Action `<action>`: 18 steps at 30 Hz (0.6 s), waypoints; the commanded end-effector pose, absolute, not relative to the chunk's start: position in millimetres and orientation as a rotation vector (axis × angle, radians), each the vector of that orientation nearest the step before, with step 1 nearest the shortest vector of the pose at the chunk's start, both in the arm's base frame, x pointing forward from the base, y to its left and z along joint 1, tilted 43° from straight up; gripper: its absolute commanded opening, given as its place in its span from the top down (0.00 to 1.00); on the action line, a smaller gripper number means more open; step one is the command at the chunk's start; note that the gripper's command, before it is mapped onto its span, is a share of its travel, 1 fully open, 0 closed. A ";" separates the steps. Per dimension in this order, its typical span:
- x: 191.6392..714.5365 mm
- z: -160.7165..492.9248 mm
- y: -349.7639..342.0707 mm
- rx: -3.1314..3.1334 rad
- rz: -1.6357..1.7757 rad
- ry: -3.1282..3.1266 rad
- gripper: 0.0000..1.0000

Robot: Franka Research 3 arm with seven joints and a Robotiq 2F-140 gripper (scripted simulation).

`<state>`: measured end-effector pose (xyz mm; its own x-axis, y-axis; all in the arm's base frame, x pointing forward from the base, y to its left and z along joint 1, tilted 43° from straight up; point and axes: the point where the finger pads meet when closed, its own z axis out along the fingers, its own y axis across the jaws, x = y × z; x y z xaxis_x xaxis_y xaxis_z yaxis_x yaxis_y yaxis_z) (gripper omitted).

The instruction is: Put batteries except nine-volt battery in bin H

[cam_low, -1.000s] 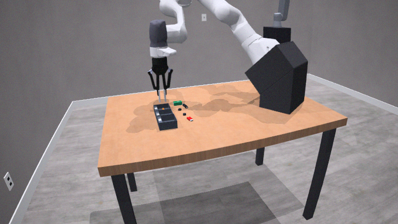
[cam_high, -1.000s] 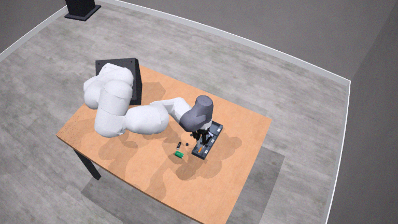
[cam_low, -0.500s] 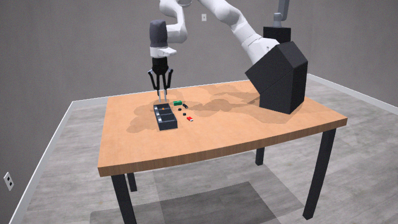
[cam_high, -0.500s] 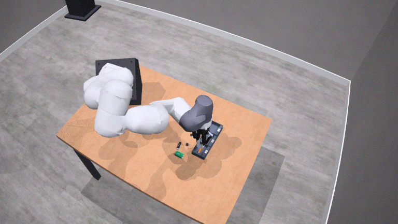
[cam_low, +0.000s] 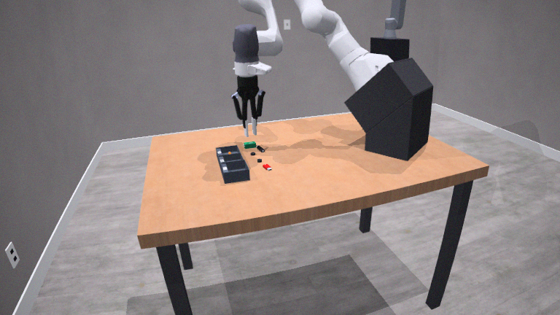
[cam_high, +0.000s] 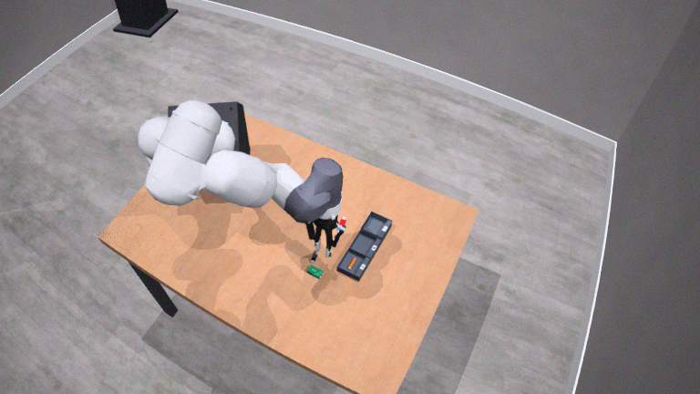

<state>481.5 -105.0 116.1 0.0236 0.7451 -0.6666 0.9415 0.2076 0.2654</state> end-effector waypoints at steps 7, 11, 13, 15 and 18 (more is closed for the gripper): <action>443.8 104.1 -98.1 1.575 -0.297 1.815 0.83; 444.7 103.8 -97.2 1.575 -0.297 1.815 0.83; 445.4 104.1 -97.2 1.575 -0.297 1.815 0.83; 445.9 104.5 -97.4 1.575 -0.297 1.815 0.83; 446.6 105.3 -97.9 1.575 -0.297 1.815 0.83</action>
<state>445.0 -99.7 105.1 -0.0121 0.7680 -0.6403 0.9357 0.2344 0.2635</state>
